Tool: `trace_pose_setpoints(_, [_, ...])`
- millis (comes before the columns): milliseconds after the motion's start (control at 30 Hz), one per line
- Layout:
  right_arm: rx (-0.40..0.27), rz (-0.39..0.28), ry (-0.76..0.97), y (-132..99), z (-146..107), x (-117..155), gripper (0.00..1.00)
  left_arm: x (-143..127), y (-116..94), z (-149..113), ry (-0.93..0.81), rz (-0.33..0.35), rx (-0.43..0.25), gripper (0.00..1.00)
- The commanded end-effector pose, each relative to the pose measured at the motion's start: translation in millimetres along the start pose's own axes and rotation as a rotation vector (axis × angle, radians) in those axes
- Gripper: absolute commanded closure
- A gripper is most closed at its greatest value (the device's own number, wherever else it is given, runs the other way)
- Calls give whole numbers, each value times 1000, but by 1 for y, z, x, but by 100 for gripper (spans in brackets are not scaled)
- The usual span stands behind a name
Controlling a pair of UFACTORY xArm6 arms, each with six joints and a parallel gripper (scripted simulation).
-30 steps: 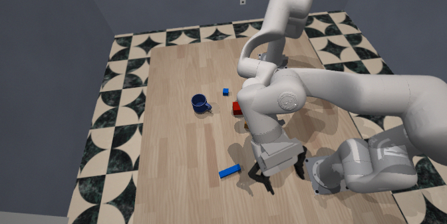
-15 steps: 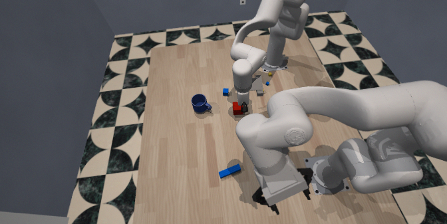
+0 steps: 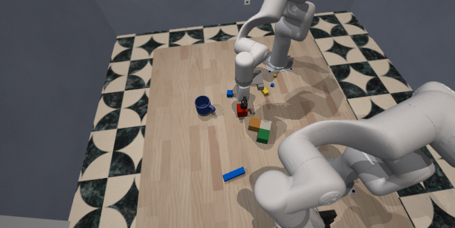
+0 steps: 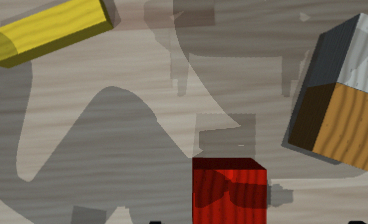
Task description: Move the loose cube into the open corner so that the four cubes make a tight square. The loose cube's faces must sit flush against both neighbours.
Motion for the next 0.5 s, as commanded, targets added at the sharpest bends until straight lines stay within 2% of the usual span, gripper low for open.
trace_pose_setpoints(0, [-1, -3, 0, -1, 0, 0, 0, -4, 22, 24, 45, -14, -86, 0])
trace_pose_setpoints(167, [-1, -3, -1, -1, 0, 0, 0, -12, 42, 44, 72, -38, -149, 0])
trace_pose_setpoints(233, [-1, -3, -1, -1, 0, 0, 0, -12, 42, 44, 72, -38, -149, 0])
trace_pose_setpoints(300, [-1, -3, -9, -1, 0, 0, 0, -20, 57, 58, 89, -61, -191, 0])
trace_pose_setpoints(467, [-1, -4, -129, -1, 0, 0, 0, -31, 76, 76, 106, -97, -237, 0])
Point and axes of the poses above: on each arm, the point where the finger pads meet when closed, its own y axis out along the fingers, its own x axis across the jaws, z = x × y, the point moved 2 cm from there along -y, back along the fingers, and after that the axes turned 7 degrees about y, right-handed, at the moved point
